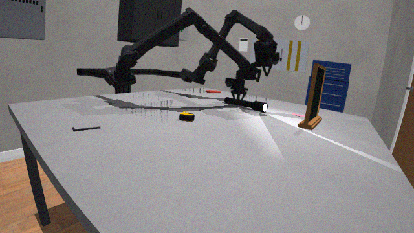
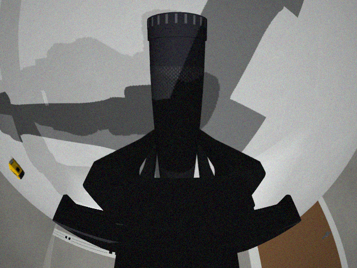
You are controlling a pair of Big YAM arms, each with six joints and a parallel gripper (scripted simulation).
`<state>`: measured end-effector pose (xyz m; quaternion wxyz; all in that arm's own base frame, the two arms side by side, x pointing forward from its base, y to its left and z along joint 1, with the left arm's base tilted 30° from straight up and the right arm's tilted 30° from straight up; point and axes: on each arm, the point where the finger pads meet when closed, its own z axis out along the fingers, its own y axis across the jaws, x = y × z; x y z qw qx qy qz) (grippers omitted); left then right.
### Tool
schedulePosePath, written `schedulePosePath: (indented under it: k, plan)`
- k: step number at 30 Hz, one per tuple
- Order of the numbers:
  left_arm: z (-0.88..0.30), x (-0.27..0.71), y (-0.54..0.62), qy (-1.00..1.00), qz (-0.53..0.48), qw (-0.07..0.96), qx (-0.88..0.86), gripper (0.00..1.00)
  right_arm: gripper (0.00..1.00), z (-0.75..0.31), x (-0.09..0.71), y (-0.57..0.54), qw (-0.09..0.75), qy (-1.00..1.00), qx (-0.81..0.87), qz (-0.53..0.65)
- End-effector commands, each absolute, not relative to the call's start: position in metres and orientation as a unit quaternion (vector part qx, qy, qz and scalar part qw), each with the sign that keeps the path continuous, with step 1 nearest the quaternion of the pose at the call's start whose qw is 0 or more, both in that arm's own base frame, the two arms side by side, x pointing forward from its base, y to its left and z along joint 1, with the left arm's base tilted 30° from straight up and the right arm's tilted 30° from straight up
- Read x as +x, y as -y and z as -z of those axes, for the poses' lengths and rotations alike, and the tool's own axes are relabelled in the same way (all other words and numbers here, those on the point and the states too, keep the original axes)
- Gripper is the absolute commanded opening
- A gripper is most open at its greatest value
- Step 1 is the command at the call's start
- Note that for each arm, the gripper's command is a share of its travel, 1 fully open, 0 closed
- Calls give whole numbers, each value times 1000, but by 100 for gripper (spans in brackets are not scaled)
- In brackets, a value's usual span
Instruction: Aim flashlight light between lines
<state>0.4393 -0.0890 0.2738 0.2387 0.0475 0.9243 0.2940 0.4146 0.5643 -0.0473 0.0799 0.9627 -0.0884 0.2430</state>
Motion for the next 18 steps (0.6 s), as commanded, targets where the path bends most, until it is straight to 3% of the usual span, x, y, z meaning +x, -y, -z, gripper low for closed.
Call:
schedulePosePath:
  k: [1, 18]
  plan:
    - [-257, 449, 87, -925, -297, 231, 52, 100, 29, 39, 437, -561, 76, 99, 960, -249]
    - [-191, 488, 72, -924, -297, 234, 58, 100, 29, 39, 437, -561, 76, 99, 960, -249]
